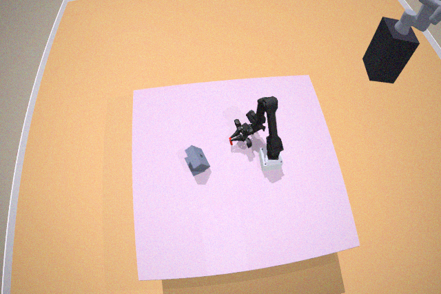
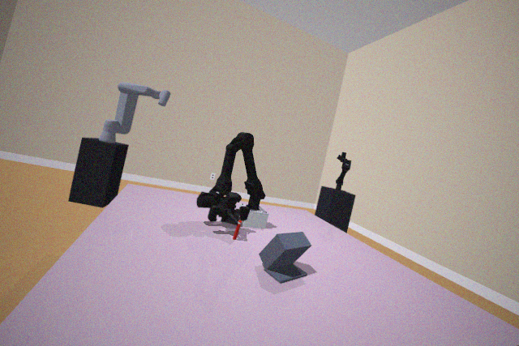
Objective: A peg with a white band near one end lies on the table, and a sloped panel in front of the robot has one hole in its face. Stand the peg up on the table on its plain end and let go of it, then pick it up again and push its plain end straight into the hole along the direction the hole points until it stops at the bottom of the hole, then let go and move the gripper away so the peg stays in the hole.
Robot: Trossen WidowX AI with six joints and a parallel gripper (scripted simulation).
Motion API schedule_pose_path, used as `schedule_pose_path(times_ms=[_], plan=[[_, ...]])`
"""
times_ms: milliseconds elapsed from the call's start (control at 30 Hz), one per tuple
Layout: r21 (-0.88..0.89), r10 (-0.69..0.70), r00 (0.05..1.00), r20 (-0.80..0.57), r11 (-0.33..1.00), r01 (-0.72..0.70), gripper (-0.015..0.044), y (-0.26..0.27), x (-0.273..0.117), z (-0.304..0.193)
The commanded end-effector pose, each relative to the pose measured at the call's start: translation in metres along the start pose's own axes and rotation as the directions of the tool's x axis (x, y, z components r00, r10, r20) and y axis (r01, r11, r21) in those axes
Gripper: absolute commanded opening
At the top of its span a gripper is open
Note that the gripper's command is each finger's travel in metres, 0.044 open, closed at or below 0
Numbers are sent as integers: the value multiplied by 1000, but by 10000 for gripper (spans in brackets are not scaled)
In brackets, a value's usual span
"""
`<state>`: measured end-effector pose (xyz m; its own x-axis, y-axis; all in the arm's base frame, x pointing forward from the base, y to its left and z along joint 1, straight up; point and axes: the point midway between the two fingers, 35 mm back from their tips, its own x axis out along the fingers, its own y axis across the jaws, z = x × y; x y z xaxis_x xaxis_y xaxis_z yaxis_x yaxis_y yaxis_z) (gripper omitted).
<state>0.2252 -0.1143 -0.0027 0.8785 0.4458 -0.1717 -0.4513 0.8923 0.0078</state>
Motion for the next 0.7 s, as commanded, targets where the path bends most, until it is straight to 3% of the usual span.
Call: schedule_pose_path(times_ms=[0, 667], plan=[[0, 0, 1000, 0, 1000, 0, 49, 0, -1, -1], [1, -3, 1000, 24, 1000, 3, 49, 1, -5, -4]])
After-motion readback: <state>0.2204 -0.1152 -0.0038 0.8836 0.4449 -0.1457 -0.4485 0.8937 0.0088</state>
